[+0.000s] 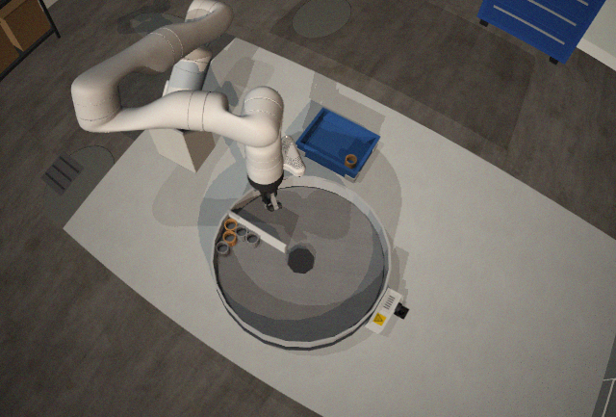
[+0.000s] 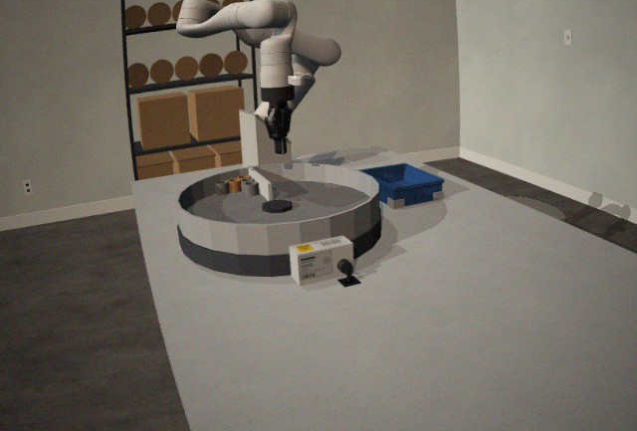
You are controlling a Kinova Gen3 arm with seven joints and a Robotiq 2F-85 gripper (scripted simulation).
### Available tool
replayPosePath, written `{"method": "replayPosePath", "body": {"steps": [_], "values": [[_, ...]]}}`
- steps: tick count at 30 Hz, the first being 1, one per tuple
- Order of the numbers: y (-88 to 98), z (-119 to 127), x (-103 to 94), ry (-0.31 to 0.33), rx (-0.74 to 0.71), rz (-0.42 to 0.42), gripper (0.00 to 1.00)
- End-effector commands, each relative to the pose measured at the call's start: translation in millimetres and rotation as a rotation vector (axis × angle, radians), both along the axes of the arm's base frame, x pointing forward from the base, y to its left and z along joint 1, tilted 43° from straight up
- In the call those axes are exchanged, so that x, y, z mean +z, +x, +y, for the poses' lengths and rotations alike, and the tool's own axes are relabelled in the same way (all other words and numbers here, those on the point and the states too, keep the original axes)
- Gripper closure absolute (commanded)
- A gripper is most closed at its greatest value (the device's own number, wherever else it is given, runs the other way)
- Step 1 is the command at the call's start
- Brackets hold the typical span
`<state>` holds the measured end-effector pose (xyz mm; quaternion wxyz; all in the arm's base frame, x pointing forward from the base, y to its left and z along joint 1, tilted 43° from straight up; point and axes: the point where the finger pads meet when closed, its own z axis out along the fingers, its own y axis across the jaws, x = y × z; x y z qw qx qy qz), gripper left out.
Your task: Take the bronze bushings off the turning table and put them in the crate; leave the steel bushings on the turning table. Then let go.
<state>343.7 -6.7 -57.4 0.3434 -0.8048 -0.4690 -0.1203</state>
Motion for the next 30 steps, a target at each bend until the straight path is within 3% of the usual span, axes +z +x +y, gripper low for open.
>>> {"method": "replayPosePath", "body": {"steps": [1, 2, 7, 19, 24, 30], "values": [[0.3, -1, 0.2, 0.000, -0.004, -0.001, 0.86], [0.3, -1, 0.2, 0.000, -0.004, -0.001, 0.86], [-13.5, -39, -36.8, 0.023, 0.135, -0.125, 0.86], [-13.5, -39, -36.8, 0.023, 0.135, -0.125, 0.86], [-27.1, -78, -73.8, 0.047, 0.274, -0.250, 0.86], [-27.1, -78, -73.8, 0.047, 0.274, -0.250, 0.86]]}}
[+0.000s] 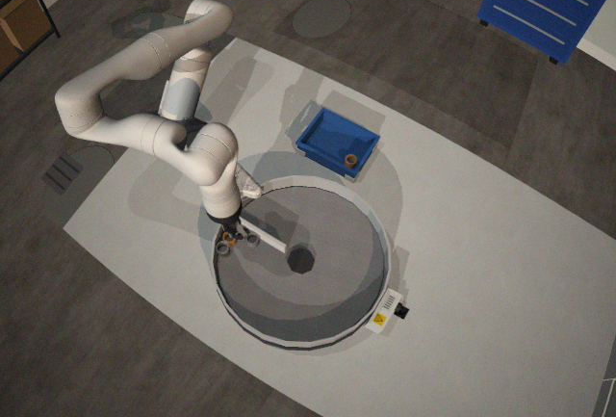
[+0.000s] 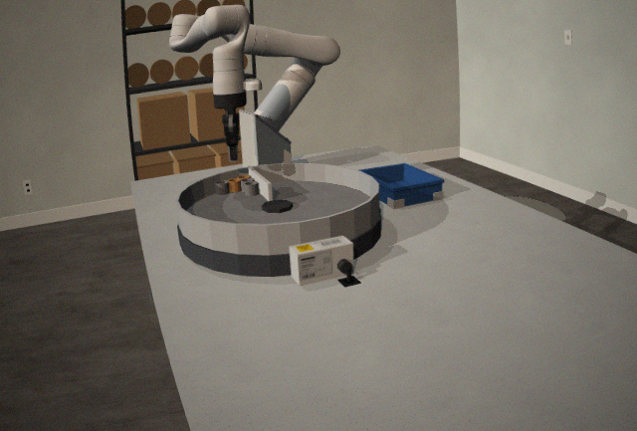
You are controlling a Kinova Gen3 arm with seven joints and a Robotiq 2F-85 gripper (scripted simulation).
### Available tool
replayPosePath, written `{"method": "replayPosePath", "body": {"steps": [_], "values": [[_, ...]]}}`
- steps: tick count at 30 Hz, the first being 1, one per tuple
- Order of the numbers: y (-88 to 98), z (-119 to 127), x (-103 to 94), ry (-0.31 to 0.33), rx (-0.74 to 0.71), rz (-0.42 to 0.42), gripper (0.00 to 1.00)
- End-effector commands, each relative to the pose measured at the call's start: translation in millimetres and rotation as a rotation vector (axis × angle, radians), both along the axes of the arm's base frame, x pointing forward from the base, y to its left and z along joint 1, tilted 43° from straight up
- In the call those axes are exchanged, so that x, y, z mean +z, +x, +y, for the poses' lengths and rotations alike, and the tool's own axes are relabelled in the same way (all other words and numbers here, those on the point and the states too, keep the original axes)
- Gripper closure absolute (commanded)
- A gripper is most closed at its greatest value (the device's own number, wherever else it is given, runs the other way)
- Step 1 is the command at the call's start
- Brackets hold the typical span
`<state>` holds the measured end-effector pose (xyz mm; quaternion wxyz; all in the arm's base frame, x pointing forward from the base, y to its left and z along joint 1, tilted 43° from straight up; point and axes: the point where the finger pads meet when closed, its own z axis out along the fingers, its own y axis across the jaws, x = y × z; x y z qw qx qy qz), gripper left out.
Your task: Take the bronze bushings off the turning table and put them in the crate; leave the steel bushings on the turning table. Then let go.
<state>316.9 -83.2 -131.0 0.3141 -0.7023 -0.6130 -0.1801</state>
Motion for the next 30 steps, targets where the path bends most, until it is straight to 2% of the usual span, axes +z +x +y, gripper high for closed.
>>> {"method": "replayPosePath", "body": {"steps": [1, 6, 11, 23, 30], "values": [[-0.3, -1, -0.2, 0.003, -0.007, 0.000, 0.86], [-0.3, -1, -0.2, 0.003, -0.007, 0.000, 0.86], [-2.6, 8, -11.2, 0.004, -0.010, 0.000, 0.86], [-2.6, 8, -11.2, 0.004, -0.010, 0.000, 0.86], [-4.9, 17, -22.3, 0.005, -0.013, 0.001, 0.86]]}}
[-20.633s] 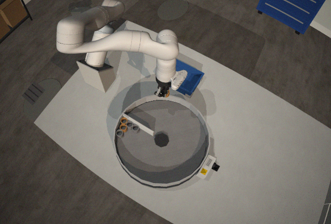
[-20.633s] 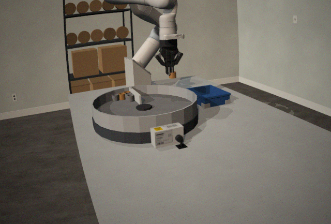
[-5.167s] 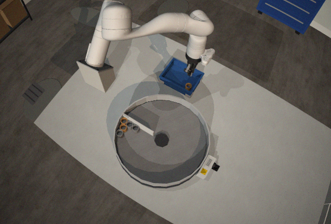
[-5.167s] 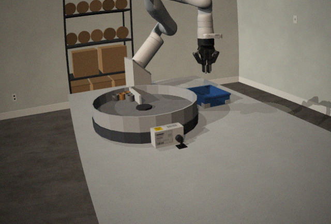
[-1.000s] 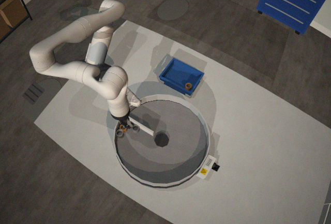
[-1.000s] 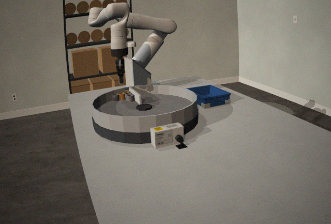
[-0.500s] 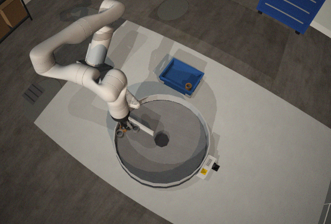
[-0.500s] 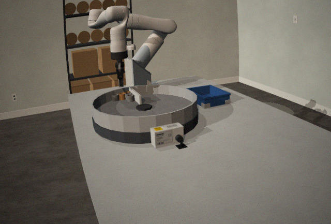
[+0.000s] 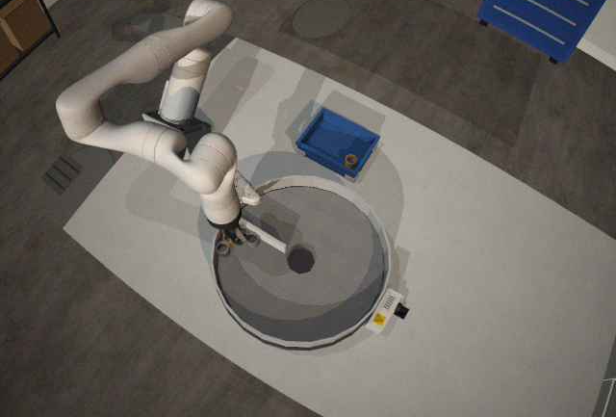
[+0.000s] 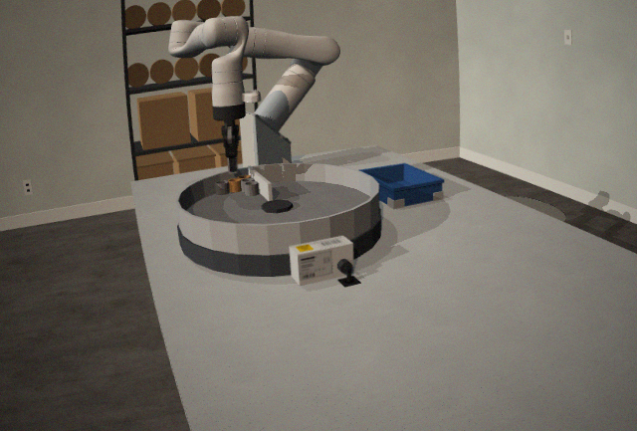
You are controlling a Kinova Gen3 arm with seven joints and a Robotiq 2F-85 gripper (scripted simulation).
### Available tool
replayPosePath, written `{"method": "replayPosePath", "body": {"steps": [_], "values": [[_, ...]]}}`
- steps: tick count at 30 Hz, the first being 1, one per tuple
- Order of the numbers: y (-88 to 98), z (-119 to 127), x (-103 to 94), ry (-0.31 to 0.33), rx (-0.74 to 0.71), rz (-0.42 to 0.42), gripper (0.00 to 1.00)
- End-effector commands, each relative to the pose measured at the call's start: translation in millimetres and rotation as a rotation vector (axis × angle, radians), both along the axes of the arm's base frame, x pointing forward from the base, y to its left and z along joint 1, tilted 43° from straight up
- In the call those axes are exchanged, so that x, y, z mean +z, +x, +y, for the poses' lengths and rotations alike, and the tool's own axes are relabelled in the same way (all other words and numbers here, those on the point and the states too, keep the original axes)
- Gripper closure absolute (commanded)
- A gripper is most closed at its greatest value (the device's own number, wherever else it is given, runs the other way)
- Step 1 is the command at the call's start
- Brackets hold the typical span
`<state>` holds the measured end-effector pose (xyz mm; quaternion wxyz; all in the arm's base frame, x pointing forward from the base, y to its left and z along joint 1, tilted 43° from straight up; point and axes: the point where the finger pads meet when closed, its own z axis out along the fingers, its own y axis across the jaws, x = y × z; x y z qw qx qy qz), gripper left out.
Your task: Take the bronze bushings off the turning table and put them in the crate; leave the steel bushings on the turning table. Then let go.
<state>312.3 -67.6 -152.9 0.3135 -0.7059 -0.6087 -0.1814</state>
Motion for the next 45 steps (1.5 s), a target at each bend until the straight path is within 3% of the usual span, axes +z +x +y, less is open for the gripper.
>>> {"method": "replayPosePath", "body": {"steps": [1, 45], "values": [[-0.3, 2, -0.4, 0.005, -0.001, -0.001, 0.86], [-3.5, 16, -16.7, 0.005, -0.004, 0.000, 0.86]]}}
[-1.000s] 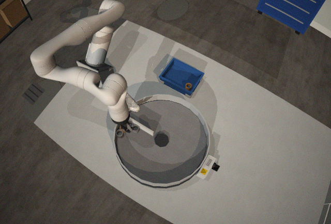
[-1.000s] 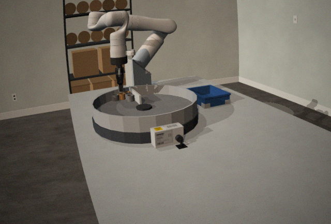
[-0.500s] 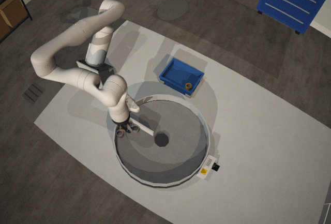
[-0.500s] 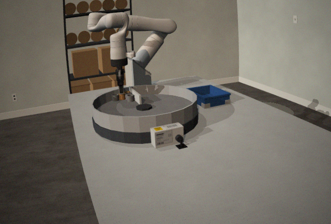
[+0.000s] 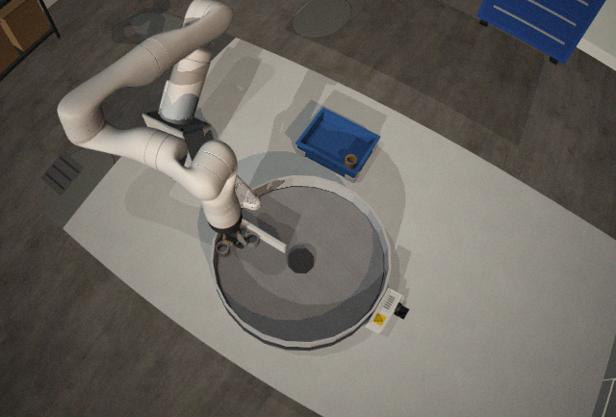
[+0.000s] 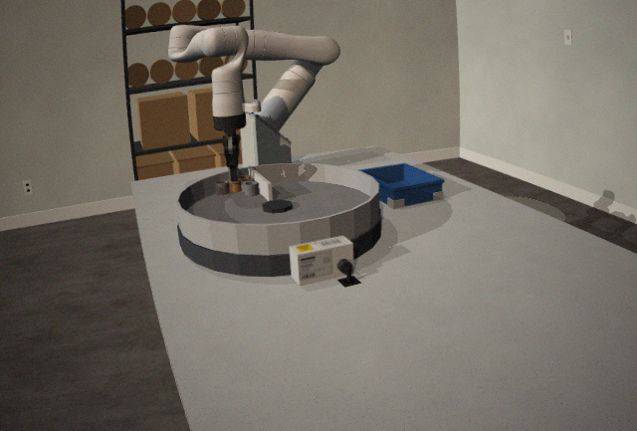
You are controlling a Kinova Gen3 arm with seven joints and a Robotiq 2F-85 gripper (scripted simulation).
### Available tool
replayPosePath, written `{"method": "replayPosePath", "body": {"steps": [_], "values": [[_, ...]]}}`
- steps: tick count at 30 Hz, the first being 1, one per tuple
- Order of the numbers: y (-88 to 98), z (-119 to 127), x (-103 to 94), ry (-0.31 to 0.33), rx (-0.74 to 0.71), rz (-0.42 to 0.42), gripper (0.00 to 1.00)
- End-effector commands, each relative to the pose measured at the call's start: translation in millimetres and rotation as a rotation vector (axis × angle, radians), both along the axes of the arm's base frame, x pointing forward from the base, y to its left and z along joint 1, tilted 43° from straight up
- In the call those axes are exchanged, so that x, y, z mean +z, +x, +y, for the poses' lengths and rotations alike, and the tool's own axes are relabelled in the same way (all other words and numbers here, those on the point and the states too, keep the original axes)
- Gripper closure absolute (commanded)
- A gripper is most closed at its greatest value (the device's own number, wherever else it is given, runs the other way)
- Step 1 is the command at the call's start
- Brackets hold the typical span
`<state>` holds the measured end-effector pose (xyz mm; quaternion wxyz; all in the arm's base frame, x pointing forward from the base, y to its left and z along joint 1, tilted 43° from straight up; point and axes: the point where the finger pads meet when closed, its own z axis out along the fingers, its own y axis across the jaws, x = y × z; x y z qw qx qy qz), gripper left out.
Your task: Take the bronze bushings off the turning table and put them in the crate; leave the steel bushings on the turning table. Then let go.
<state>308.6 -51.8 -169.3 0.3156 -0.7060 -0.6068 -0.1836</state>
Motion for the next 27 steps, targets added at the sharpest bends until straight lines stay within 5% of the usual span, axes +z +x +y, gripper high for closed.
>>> {"method": "replayPosePath", "body": {"steps": [1, 27], "values": [[0.0, 0.7, -1.3, -0.001, -0.001, -0.001, 0.86], [-1.2, 7.1, -8.3, -0.001, -0.001, -0.001, 0.86]]}}
